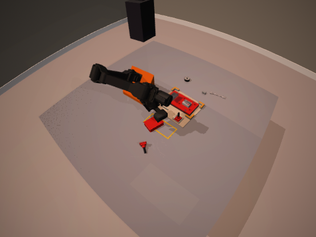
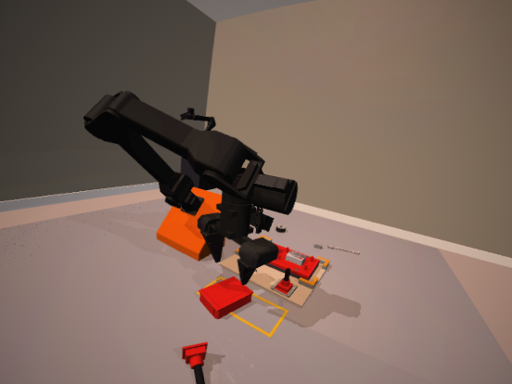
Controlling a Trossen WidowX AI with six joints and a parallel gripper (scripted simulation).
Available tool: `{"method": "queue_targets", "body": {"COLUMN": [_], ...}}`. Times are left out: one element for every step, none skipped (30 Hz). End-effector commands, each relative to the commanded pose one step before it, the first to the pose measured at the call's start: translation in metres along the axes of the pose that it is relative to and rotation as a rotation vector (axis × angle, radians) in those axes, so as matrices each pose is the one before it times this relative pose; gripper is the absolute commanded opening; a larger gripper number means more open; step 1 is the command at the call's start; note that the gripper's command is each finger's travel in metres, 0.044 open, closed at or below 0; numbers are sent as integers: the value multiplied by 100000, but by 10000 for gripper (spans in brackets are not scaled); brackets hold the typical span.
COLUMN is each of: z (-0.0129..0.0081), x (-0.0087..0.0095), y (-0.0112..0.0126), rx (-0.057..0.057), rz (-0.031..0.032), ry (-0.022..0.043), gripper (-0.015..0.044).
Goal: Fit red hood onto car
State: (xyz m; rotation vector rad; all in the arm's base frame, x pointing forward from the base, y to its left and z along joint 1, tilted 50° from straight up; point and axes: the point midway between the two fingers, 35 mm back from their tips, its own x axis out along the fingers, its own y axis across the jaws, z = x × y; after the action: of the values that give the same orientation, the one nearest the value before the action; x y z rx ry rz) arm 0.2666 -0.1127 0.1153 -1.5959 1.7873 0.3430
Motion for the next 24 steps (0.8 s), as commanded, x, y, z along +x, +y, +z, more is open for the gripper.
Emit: {"method": "queue_targets", "body": {"z": [4,3,2,2,2,1,1,-4,-5,-5,-5,-5,-6,-7,-7,-7,-7,-8,-8,-8,-9,-9,-9,-9], "x": [427,90,90,90,90,90,90,89,89,89,89,89,89,89,89,89,89,89,89,89,89,89,89,89], "y": [43,-4,-3,-3,-3,-3,-2,-4,-3,-3,-3,-2,0,0,1,1,1,1,2,2,2,2,3,3], "rx": [-691,2,2,2,1,1,1,2,1,1,1,1,1,1,1,1,1,1,1,1,1,1,1,0], "rz": [149,2,2,2,2,1,1,1,1,1,0,0,0,-1,-1,-1,-2,-2,-2,-2,-3,-3,-3,-3], "ry": [266,-9,-8,-8,-7,-6,-6,-6,-5,-4,-4,-3,-2,-1,0,0,1,2,3,4,5,5,6,7], "gripper": [440,440,440,440,440,440,440,440,440,440,440,440,440,440,440,440,440,440,440,440,440,440,440,440]}}
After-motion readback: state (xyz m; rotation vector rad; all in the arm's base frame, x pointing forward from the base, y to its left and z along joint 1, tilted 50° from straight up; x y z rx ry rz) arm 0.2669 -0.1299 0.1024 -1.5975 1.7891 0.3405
